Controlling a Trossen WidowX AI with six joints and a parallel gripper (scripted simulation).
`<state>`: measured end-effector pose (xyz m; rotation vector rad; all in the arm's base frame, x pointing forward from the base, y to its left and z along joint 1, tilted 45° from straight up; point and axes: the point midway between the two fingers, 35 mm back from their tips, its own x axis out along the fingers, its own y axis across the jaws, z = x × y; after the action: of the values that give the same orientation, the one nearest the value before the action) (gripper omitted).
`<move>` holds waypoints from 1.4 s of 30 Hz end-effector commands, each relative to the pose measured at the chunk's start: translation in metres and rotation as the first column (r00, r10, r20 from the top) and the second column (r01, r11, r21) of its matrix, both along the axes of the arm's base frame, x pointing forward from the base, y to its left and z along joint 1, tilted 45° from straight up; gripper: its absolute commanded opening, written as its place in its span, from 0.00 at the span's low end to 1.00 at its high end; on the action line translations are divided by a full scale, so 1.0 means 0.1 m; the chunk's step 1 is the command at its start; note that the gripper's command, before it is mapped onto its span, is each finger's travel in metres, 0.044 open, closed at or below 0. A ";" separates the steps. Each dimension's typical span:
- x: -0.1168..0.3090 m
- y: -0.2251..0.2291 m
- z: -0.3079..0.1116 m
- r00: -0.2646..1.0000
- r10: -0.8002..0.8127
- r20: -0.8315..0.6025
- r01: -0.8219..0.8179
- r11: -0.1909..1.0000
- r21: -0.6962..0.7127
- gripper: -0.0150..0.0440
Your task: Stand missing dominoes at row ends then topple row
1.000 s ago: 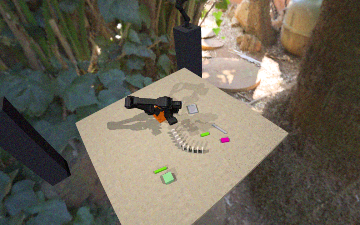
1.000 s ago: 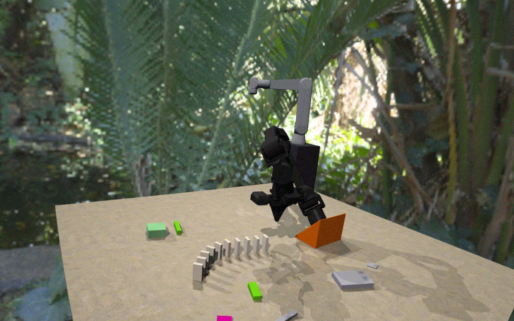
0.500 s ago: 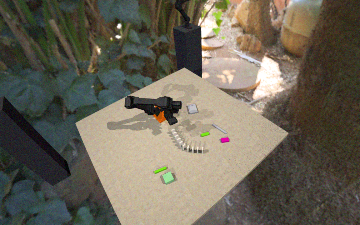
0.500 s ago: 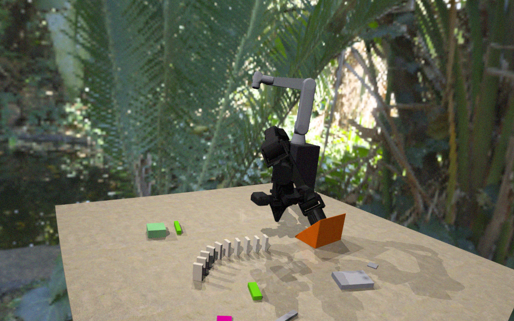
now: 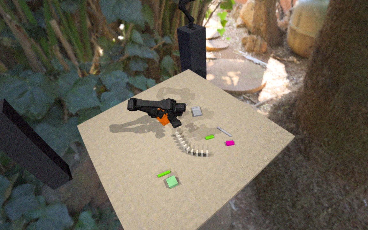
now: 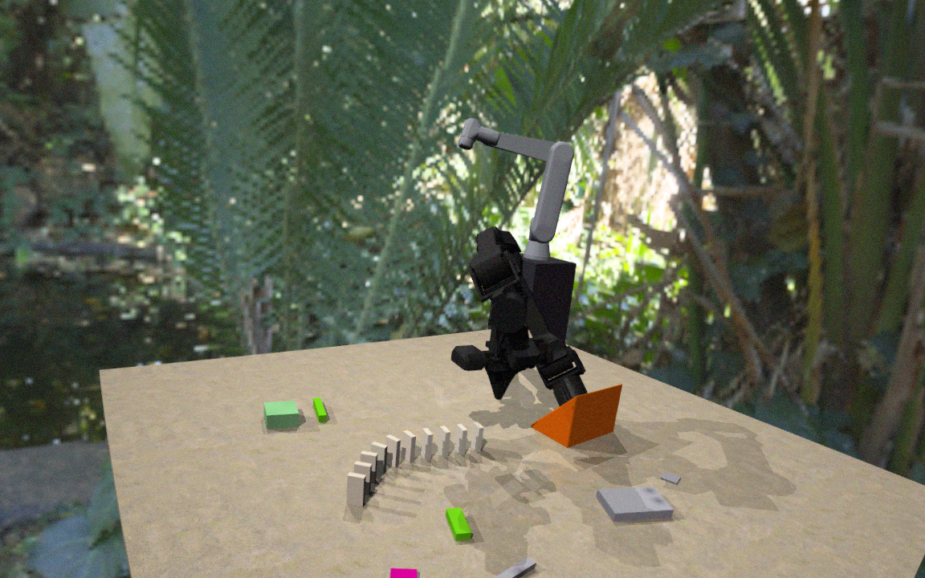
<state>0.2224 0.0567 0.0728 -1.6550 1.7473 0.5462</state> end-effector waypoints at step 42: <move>0.32 -0.59 -0.53 1.000 0.000 -0.001 0.000 1.000 0.003 0.25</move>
<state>0.2475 -0.0004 0.0192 -1.6484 1.7448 0.5521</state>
